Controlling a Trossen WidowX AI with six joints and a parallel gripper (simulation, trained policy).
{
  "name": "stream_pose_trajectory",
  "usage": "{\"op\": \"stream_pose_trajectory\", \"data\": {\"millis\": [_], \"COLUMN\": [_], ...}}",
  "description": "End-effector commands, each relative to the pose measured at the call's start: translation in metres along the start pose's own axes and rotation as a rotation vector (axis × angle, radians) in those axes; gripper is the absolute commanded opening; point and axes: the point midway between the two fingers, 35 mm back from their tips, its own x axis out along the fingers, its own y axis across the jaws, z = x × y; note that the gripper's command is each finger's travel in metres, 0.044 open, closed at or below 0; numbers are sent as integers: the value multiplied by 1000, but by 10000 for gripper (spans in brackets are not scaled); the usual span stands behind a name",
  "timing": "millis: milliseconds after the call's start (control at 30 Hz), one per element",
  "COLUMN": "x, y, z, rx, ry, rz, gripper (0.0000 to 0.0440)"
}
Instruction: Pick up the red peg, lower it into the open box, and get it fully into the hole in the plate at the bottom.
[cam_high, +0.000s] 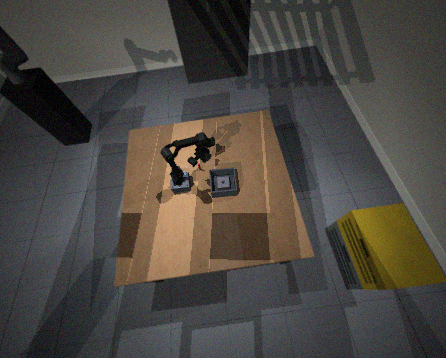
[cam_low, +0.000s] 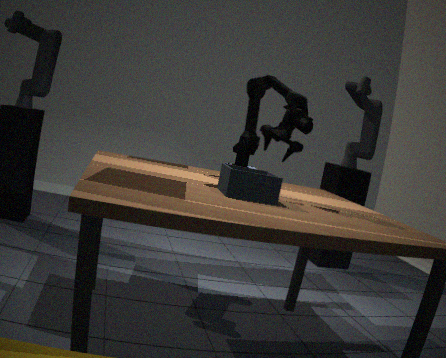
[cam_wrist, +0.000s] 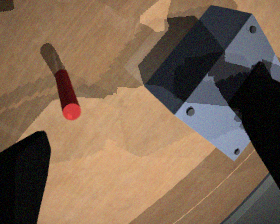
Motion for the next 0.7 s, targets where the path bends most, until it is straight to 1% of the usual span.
{"op": "stream_pose_trajectory", "data": {"millis": [0, 367, 667], "x": [10, 42, 80], "y": [6, 33, 52], "z": [-6, -17, -15], "rx": [15, 3, -9], "ry": [-14, -69, -104], "rz": [-21, -6, 32], "gripper": [440, 440, 440]}}
